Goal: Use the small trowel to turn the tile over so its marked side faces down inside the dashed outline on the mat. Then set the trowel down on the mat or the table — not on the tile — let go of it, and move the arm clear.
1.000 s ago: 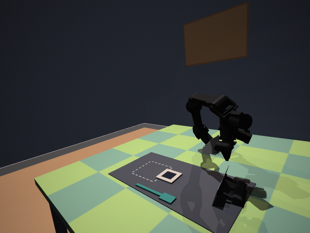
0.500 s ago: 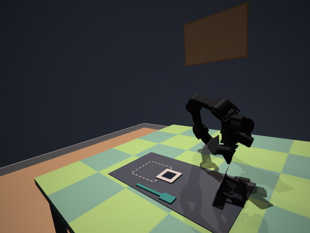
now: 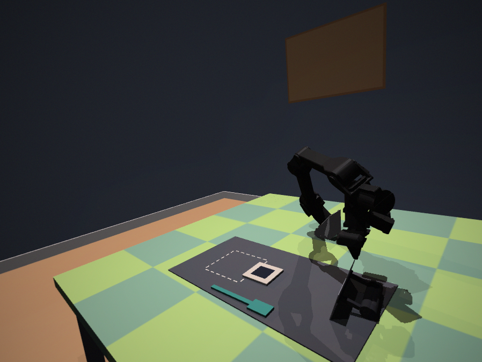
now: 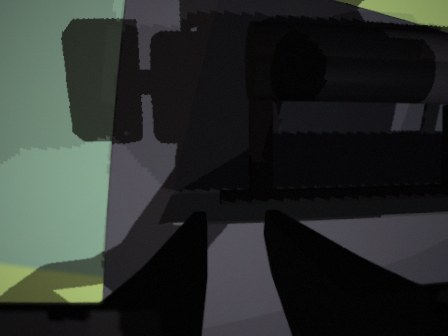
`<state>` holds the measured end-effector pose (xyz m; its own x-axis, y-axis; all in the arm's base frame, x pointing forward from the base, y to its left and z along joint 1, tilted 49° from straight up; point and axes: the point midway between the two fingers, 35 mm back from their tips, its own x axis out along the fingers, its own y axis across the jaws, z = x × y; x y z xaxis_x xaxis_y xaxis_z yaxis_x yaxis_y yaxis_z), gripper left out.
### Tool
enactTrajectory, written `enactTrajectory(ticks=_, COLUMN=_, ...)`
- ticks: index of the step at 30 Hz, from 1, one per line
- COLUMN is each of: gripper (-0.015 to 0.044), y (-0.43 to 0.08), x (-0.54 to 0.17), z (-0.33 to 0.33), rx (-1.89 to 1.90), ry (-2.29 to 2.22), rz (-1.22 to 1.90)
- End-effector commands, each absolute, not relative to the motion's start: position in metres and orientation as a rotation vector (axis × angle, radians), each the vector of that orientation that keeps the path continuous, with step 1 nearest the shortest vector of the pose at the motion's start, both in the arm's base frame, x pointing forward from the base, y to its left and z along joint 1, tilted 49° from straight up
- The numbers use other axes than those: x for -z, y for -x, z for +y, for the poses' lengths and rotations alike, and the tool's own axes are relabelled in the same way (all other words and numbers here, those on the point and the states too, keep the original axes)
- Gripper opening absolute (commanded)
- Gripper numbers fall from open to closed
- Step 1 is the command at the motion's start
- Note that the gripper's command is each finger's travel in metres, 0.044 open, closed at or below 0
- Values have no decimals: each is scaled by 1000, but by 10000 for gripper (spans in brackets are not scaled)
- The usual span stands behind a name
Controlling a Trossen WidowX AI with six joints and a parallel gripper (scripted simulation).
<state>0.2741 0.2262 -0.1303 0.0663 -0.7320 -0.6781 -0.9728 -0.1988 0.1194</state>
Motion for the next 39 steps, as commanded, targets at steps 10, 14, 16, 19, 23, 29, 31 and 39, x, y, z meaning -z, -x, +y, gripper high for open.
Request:
enactTrajectory(ticks=10, gripper=100, y=-277, x=133, z=210, rx=-895, ry=1987, rz=1706)
enactTrajectory(ticks=14, gripper=100, y=-277, x=133, z=210, rx=-895, ry=1987, rz=1706)
enactTrajectory(ticks=16, gripper=100, y=-277, x=133, z=210, rx=-895, ry=1987, rz=1706)
enactTrajectory(ticks=19, gripper=100, y=-277, x=133, z=210, rx=-895, ry=1987, rz=1706)
enactTrajectory(ticks=23, gripper=100, y=-277, x=133, z=210, rx=-895, ry=1987, rz=1706)
enactTrajectory(ticks=29, gripper=100, y=-277, x=133, z=210, rx=-895, ry=1987, rz=1706)
enactTrajectory(ticks=31, gripper=100, y=-277, x=133, z=210, rx=-895, ry=1987, rz=1706)
enactTrajectory(ticks=39, gripper=100, y=-277, x=133, z=210, rx=-895, ry=1987, rz=1706)
